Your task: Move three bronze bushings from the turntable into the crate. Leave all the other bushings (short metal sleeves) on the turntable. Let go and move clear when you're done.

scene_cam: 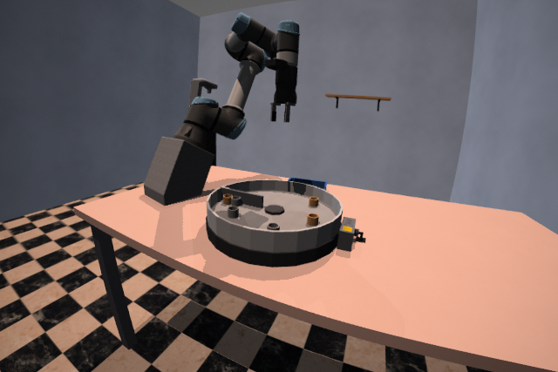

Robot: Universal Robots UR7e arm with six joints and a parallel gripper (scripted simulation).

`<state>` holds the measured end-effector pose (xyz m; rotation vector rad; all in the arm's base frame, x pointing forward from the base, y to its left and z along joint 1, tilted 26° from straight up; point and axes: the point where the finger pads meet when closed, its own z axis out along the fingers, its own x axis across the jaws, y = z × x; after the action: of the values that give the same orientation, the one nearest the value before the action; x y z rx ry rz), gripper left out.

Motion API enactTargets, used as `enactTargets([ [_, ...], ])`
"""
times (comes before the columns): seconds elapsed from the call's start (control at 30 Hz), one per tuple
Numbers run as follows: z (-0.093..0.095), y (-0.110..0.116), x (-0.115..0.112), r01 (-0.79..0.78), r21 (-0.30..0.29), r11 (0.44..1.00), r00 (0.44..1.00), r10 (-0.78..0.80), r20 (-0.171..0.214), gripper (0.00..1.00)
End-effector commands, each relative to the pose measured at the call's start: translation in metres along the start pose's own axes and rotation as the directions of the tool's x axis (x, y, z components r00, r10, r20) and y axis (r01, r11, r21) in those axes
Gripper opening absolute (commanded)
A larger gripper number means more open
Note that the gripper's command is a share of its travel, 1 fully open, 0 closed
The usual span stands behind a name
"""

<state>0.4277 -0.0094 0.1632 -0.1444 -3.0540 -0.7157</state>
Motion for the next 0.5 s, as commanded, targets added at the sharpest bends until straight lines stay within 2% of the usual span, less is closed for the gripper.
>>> enactTargets([
  [0.0, 0.002, -0.005, 0.000, 0.001, 0.000, 1.000, 1.000, -0.001, 0.003, 1.00],
  [0.2, 0.002, -0.005, 0.000, 0.001, 0.000, 1.000, 1.000, -0.001, 0.003, 1.00],
  [0.37, 0.029, -0.049, 0.013, 0.001, 0.001, 1.000, 1.000, -0.001, 0.002, 1.00],
  [0.47, 0.029, -0.049, 0.013, 0.001, 0.001, 1.000, 1.000, -0.001, 0.002, 1.00],
])
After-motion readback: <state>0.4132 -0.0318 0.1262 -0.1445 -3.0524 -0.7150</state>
